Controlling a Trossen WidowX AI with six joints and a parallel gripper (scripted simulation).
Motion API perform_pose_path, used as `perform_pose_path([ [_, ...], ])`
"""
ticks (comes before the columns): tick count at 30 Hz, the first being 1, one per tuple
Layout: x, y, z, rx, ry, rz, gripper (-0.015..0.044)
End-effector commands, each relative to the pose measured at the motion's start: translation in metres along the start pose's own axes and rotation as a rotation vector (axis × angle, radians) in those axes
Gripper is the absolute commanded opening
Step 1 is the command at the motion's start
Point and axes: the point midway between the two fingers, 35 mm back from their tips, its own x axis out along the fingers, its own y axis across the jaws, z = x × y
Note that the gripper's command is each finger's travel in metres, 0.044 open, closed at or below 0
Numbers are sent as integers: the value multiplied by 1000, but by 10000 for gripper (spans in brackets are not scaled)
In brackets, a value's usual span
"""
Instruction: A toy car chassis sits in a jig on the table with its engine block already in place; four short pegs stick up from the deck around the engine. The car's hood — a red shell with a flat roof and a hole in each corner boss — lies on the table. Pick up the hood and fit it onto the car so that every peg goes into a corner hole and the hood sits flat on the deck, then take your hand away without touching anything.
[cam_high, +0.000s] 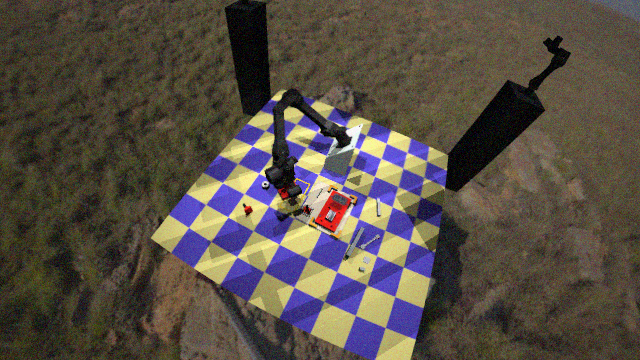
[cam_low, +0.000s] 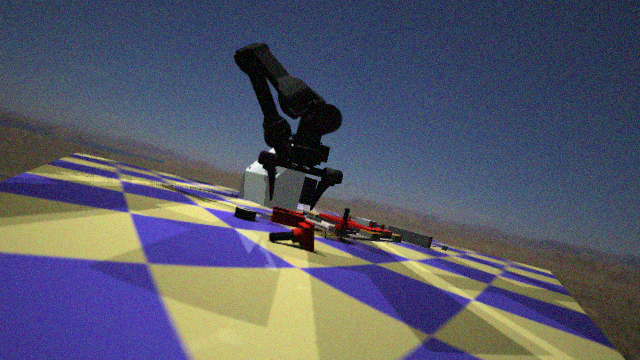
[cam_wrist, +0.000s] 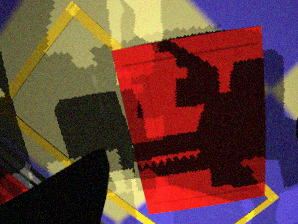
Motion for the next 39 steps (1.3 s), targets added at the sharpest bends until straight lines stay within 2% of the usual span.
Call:
perform_pose_path([
  [1,4,0,-1,-4,5,1,440],
  [39,24,-1,-2,-4,4,-1,440],
])
